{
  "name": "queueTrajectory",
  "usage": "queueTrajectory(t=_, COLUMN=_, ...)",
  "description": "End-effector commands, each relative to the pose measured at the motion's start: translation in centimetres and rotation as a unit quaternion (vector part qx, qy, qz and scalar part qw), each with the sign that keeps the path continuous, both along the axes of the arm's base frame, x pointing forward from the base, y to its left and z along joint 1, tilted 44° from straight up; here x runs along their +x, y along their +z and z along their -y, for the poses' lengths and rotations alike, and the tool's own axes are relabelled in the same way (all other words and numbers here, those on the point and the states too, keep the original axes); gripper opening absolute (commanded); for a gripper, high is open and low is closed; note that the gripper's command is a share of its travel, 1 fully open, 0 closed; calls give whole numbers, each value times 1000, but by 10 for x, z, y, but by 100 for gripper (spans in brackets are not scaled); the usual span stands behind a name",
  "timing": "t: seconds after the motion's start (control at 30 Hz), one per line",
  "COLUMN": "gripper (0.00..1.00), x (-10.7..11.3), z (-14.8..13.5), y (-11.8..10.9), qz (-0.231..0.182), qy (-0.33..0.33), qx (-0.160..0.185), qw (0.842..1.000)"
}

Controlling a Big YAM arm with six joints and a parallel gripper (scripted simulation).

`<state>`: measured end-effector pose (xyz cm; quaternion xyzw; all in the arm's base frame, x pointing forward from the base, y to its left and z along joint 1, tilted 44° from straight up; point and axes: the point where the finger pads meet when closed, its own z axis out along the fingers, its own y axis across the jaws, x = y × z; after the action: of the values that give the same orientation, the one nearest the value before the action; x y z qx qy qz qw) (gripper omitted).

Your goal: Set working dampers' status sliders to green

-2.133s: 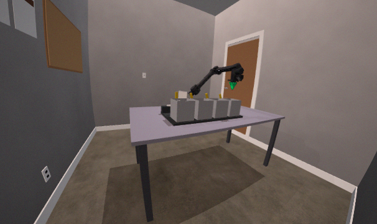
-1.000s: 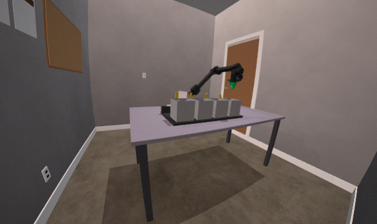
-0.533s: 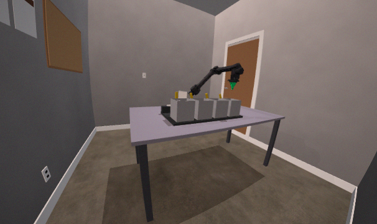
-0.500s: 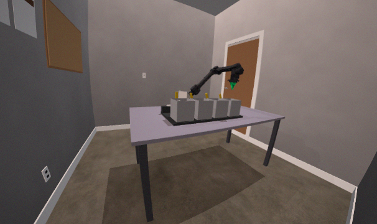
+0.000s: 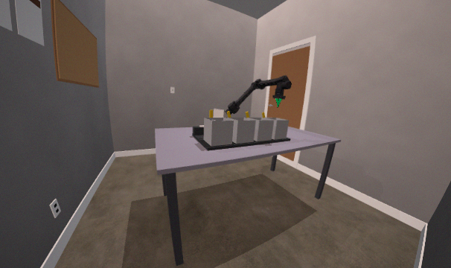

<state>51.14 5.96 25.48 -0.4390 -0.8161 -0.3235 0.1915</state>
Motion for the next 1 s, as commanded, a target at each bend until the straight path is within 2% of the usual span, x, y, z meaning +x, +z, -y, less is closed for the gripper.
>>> queueTrajectory(t=0.0, gripper=0, x=8, z=9, y=9, qz=-46, qy=-69, qx=-4, qw=997)
queueTrajectory(t=0.37, gripper=0, x=9, z=10, y=9, qz=-146, qy=-173, qx=-6, qw=974)
queueTrajectory(t=0.43, gripper=0, x=9, z=10, y=9, qz=-146, qy=-173, qx=-6, qw=974)
queueTrajectory(t=0.6, gripper=0, x=9, z=11, y=9, qz=-200, qy=-230, qx=-7, qw=952)
queueTrajectory(t=0.77, gripper=0, x=9, z=11, y=9, qz=-210, qy=-241, qx=-7, qw=947)
queueTrajectory(t=0.8, gripper=0, x=11, z=16, y=3, qz=-215, qy=-244, qx=-7, qw=945)
queueTrajectory(t=0.87, gripper=0, x=9, z=34, y=-25, qz=-220, qy=-241, qx=-11, qw=945)
queueTrajectory(t=0.97, gripper=0, x=10, z=38, y=-30, qz=-218, qy=-239, qx=-11, qw=946)
